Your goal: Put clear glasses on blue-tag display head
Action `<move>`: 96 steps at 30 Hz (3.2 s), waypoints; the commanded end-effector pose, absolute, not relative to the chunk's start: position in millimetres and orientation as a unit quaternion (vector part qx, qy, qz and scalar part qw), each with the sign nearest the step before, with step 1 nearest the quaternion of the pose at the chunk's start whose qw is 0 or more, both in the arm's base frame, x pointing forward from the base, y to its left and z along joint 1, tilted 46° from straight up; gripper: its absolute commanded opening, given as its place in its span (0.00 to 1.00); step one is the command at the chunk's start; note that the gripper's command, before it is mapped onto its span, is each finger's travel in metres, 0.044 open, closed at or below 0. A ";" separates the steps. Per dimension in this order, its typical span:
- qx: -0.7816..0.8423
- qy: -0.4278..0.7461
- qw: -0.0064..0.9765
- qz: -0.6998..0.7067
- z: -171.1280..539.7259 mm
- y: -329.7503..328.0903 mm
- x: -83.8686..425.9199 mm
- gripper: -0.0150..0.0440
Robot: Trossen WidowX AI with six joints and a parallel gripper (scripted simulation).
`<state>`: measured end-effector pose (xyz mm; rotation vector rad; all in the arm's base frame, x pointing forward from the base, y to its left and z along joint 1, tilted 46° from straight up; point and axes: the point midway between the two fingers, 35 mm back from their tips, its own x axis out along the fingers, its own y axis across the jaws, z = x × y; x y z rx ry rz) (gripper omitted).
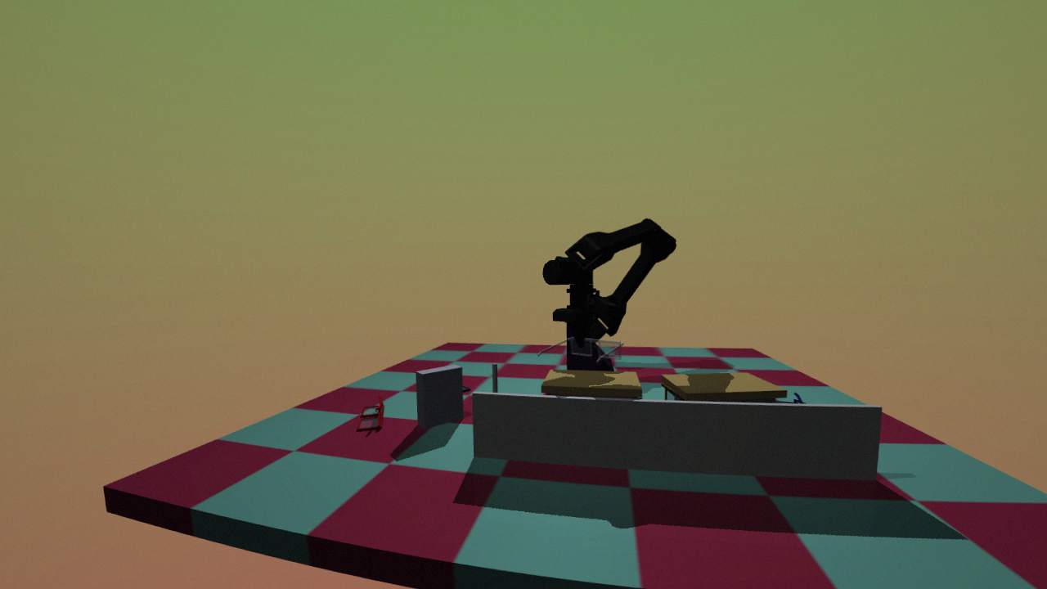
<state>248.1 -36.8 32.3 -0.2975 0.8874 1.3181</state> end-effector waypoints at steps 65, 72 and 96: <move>-0.275 0.255 0.678 0.632 -6.6 -4.8 242.6 0.25; -0.276 0.254 0.680 0.630 -6.9 -4.4 249.4 0.25; -0.276 0.254 0.678 0.632 -6.9 -3.6 281.0 0.25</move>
